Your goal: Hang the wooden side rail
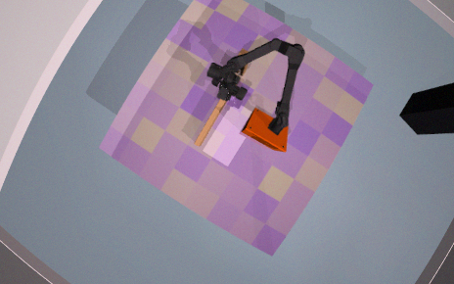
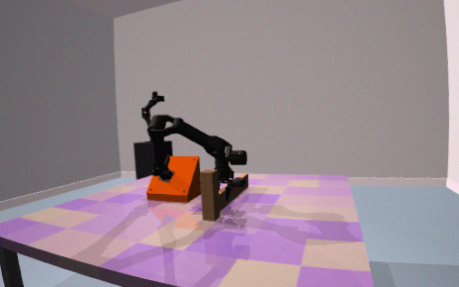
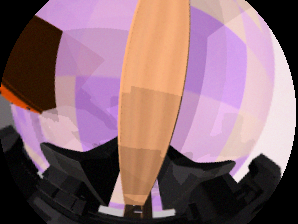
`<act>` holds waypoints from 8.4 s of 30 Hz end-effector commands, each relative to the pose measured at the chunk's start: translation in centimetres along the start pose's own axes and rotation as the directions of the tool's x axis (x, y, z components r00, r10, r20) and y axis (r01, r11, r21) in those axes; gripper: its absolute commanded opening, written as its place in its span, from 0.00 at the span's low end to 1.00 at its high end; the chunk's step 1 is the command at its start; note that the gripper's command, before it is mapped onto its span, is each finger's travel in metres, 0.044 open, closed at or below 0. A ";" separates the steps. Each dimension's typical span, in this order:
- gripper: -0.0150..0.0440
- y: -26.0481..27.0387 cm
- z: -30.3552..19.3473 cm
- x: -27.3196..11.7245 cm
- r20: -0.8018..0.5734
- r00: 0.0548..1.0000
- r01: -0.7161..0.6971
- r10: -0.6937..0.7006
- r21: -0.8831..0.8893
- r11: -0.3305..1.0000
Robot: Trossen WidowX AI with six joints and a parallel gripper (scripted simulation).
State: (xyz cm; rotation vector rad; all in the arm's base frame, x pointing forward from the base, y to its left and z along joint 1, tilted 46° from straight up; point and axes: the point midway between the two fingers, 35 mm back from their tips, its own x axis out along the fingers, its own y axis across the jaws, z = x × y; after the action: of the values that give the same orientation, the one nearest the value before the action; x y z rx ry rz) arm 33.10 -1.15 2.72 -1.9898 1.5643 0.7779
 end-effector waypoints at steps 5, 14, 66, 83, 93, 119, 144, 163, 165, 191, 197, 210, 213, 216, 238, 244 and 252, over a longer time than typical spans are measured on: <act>0.25 -0.8 -0.1 0.0 -0.004 1.000 0.010 -0.010 0.015 1.000; 0.25 -1.2 -0.1 0.0 -0.004 1.000 0.010 -0.010 0.015 1.000; 0.25 -1.0 0.0 -0.6 -0.004 1.000 0.010 -0.010 0.015 1.000; 0.25 -1.0 0.0 -0.8 -0.004 1.000 0.010 -0.010 0.015 1.000; 0.25 -1.0 0.0 -1.0 -0.004 1.000 0.010 -0.010 0.015 1.000; 0.25 -1.0 0.0 -1.4 -0.003 1.000 0.010 -0.010 0.015 1.000; 0.25 -1.0 0.0 -1.9 -0.003 1.000 0.010 -0.010 0.015 1.000; 0.25 -1.0 0.0 -2.2 -0.003 1.000 0.010 -0.010 0.015 1.000; 0.25 -1.0 0.0 -2.2 -0.003 1.000 0.010 -0.010 0.015 1.000; 0.25 -1.0 0.0 -2.6 -0.003 1.000 0.010 -0.010 0.015 1.000; 0.25 -1.0 0.0 -2.7 -0.003 1.000 0.010 -0.010 0.015 1.000; 0.25 -1.0 0.0 -3.0 -0.003 1.000 0.010 -0.010 0.015 1.000; 0.25 -1.0 0.0 -3.0 -0.003 1.000 0.010 -0.010 0.015 1.000; 0.25 -1.0 0.0 -3.1 -0.002 1.000 0.010 -0.010 0.015 1.000; 0.25 -1.2 -0.2 -3.0 -0.003 1.000 0.010 -0.010 0.015 1.000; 0.25 -1.3 -0.3 -3.0 -0.003 1.000 0.010 -0.010 0.015 1.000; 0.25 -1.3 -0.4 -3.0 -0.003 1.000 0.010 -0.010 0.015 1.000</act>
State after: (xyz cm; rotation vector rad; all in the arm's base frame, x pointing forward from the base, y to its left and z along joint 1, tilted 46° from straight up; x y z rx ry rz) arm 33.56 0.65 4.69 -1.9838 1.5759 0.7667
